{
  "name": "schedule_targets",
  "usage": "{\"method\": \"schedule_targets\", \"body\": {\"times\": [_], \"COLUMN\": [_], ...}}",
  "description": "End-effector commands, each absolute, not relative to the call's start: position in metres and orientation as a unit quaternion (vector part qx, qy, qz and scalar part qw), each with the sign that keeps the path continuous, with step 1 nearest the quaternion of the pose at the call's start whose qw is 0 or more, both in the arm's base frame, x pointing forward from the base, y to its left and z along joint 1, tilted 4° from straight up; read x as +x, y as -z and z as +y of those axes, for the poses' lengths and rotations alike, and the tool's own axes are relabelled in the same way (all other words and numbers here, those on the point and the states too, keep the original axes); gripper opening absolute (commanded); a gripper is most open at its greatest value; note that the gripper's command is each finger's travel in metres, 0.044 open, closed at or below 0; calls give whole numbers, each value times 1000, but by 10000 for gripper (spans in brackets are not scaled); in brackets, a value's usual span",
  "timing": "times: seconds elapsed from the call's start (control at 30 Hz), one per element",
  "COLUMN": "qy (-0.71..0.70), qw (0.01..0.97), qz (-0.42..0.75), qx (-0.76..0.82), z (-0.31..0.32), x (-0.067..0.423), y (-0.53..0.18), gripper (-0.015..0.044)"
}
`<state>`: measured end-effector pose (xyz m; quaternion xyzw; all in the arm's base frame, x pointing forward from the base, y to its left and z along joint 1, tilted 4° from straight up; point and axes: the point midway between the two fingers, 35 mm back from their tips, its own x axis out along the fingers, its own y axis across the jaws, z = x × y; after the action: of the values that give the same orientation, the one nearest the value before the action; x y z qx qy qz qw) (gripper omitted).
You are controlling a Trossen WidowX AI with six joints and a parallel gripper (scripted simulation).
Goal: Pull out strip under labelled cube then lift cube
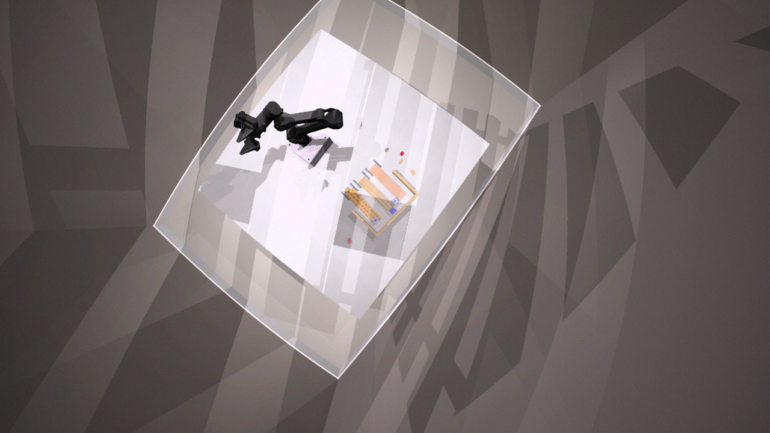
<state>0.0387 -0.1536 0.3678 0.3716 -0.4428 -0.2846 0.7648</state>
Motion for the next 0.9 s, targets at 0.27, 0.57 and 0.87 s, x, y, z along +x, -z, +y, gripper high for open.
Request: {"method": "schedule_targets", "body": {"times": [0.27,0.57,0.87], "qy": [244,225,196], "qw": [784,817,869], "qz": [-407,-312,-159], "qx": [401,430,425], "z": [-182,-207,-189], "x": [62,127,216], "y": [-363,-337,-291], "gripper": [400,400,400]}}
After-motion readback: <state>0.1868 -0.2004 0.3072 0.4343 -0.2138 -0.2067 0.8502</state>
